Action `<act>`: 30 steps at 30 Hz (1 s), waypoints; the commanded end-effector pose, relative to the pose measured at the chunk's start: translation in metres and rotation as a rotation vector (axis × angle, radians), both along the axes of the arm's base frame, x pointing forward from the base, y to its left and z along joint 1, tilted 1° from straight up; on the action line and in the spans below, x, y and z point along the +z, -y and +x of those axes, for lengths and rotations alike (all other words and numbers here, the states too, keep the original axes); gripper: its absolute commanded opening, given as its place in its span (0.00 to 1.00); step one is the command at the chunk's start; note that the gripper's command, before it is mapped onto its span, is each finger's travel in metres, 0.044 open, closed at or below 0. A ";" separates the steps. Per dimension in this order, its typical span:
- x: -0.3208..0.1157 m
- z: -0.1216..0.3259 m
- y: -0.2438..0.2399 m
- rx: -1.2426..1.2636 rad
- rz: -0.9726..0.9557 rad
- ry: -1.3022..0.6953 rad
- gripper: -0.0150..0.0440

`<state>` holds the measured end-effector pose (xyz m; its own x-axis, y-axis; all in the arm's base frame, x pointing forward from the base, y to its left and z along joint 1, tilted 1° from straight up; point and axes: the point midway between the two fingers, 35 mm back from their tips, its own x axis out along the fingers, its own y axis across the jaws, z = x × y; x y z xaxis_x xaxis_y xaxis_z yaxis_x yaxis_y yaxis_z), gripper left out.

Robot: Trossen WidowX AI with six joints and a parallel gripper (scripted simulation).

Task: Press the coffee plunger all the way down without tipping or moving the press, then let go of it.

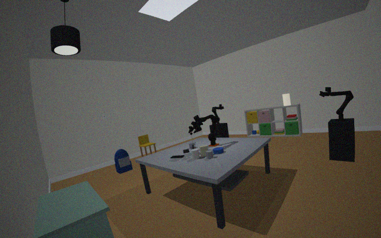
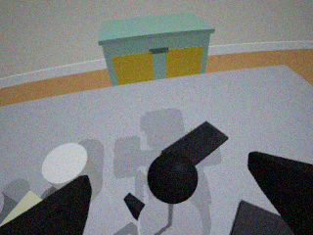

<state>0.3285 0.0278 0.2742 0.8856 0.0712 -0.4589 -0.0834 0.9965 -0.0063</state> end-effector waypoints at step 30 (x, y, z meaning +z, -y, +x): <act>-0.011 0.009 0.000 -0.005 0.001 -0.004 0.45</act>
